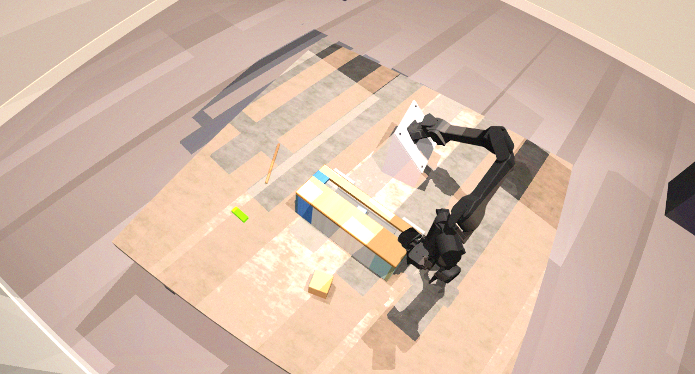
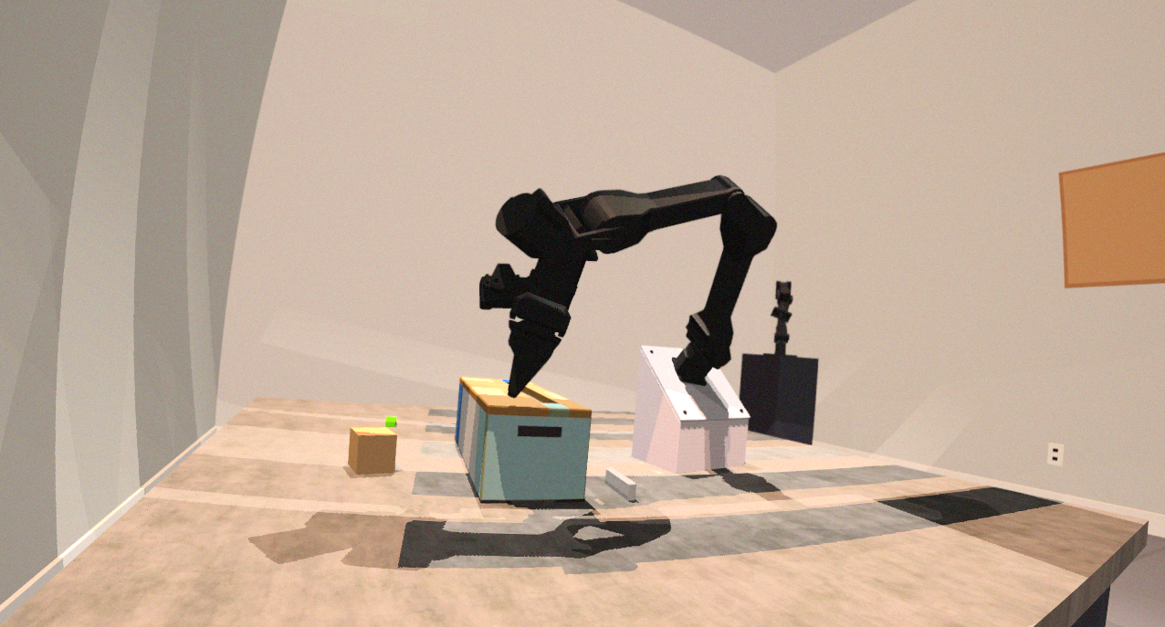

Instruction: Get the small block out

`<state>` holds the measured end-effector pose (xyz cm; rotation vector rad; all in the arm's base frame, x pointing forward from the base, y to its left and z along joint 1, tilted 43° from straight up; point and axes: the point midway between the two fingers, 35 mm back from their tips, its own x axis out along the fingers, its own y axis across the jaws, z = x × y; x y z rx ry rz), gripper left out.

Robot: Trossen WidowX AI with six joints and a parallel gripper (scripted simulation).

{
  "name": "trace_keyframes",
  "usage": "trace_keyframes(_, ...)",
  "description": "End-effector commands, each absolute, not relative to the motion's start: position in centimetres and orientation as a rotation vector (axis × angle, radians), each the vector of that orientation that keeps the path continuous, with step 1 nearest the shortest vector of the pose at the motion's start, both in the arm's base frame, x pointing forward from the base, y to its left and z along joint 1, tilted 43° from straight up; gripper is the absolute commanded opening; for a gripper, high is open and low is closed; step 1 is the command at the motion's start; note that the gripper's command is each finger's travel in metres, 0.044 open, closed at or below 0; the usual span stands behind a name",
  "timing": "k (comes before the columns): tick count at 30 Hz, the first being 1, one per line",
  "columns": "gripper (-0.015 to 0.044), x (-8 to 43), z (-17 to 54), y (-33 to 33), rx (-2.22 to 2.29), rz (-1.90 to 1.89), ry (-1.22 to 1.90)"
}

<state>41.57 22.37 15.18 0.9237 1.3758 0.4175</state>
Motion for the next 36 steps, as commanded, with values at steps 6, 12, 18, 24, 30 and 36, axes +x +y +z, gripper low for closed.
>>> trace_keyframes(6,0.04,40.8,6.1,12.2,1.124,0.07,1.598)
trace_keyframes(12,0.04,36.9,0.4,5.1,1.37,-0.197,1.781)
trace_keyframes(18,0.04,30.4,-3.5,-0.4,1.776,-0.518,2.0)
trace_keyframes(24,0.04,28.6,-4.0,-1.5,1.905,-0.598,2.052)
trace_keyframes(30,0.04,28.6,-4.3,-1.2,1.904,-0.598,2.052)
trace_keyframes(36,0.04,28.6,-5.0,-0.5,1.904,-0.6,2.051)
